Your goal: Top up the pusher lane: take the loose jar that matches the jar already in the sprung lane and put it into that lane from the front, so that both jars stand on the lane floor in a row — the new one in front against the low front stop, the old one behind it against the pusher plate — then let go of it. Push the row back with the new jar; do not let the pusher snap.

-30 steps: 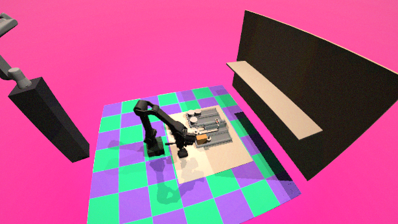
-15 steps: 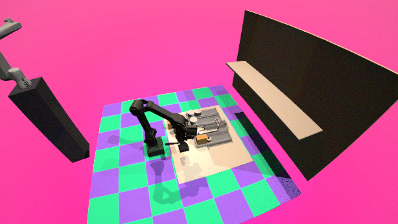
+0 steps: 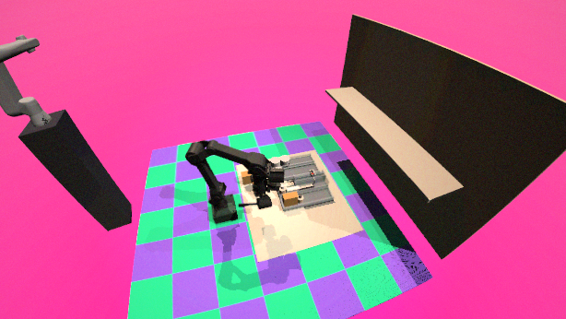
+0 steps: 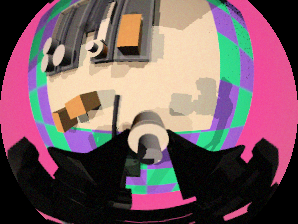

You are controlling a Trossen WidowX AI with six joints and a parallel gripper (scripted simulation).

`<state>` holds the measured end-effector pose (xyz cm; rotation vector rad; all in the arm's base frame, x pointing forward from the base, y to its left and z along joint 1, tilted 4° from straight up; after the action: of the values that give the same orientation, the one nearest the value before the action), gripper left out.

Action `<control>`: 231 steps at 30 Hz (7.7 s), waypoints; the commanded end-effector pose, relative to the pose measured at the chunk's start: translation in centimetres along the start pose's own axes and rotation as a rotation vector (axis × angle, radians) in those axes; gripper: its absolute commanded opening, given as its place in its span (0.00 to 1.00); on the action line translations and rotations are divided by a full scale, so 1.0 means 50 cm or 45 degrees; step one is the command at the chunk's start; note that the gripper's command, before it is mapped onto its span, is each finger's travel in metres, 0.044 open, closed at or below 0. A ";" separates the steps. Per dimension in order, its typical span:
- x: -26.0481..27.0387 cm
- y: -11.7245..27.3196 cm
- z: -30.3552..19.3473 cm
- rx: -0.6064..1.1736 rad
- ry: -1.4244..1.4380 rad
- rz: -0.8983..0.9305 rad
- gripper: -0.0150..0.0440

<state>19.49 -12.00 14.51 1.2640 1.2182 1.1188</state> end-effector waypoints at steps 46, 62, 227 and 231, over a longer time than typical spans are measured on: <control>0.212 -0.145 0.210 -0.018 -0.028 0.004 0.25; 0.210 -0.145 0.225 -0.019 -0.028 0.004 0.25; 0.195 -0.133 0.326 -0.024 -0.029 0.003 0.25; 0.195 -0.133 0.327 -0.024 -0.029 0.003 0.25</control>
<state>35.29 -3.33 6.32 1.2844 1.2028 1.0985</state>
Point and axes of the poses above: the point midway between the two fingers, 35 mm back from their tips, its own y axis back along the fingers, its own x axis across the jaws, z = x × y, the point moved 5 cm from there along y, back along the fingers, and after that the axes turned 7 degrees about y, right-handed, at the moved point
